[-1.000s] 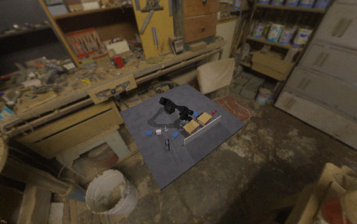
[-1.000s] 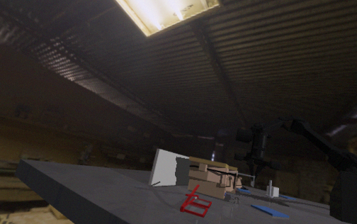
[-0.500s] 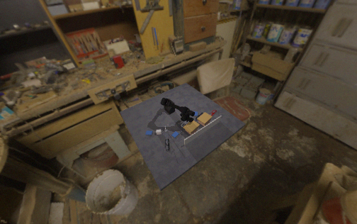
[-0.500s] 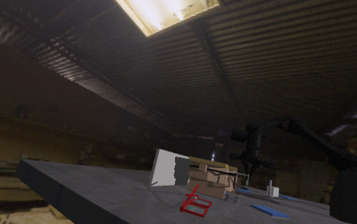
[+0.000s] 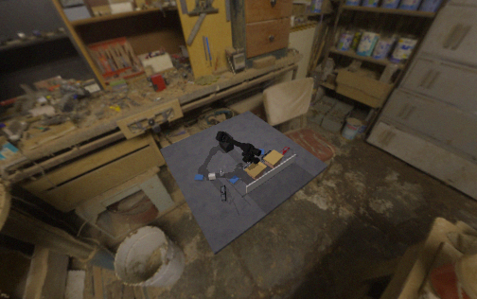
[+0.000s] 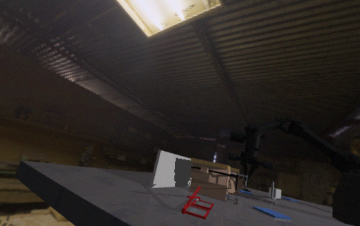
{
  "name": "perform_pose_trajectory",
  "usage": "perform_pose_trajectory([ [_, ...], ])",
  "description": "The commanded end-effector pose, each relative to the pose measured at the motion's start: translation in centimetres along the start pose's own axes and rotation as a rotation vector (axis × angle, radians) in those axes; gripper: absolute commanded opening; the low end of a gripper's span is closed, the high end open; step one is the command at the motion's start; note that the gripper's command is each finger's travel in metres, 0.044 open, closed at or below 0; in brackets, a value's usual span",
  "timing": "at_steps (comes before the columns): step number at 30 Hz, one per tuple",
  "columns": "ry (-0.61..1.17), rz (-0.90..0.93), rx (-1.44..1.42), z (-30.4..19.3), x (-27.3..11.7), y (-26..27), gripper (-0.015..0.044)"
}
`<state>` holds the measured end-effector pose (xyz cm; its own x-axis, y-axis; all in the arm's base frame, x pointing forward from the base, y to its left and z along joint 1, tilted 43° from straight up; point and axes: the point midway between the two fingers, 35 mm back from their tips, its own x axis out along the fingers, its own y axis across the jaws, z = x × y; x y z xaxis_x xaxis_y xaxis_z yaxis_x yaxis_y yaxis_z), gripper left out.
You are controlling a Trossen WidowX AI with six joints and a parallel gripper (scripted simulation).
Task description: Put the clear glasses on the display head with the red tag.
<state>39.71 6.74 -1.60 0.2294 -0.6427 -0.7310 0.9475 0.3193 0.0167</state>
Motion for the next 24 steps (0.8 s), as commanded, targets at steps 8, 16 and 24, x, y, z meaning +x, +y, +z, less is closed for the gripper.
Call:
perform_pose_trajectory([
  [8, -0.003, 0.004, -0.002, 0.06, -0.04, 0.33, 0.0000],
  [16, -0.003, 0.004, -0.002, 0.07, 0.18, 0.25, 0.0000],
  [24, -0.003, 0.004, -0.002, 0.09, 0.61, 0.27, 0.0000],
])
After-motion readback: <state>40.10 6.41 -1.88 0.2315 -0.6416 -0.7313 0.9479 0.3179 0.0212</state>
